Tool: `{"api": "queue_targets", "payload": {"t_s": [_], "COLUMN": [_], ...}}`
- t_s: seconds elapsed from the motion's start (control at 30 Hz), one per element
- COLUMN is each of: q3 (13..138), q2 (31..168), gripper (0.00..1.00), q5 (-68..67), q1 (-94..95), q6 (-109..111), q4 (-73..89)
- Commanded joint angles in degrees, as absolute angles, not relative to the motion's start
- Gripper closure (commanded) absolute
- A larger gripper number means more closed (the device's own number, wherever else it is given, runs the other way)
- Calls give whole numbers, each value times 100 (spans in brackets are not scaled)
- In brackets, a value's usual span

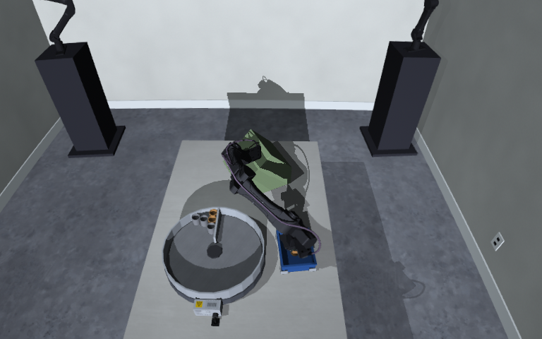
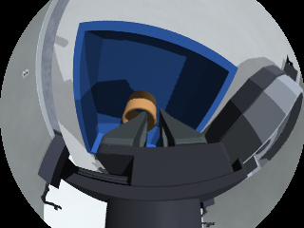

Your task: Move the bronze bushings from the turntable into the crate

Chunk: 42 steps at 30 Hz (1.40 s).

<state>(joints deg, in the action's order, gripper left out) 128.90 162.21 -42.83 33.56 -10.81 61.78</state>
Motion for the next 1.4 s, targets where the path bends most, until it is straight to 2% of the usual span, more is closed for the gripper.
{"api": "queue_targets", "payload": {"t_s": [0.0, 0.73, 1.37], "q3": [13073, 13331, 14941], "q2": [16002, 15815, 16339], "gripper": [84, 84, 84], "q5": [-4299, -4223, -4184], "q1": [3586, 3872, 4315], "q6": [-1103, -1470, -2058], "q4": [6239, 6889, 8570]}}
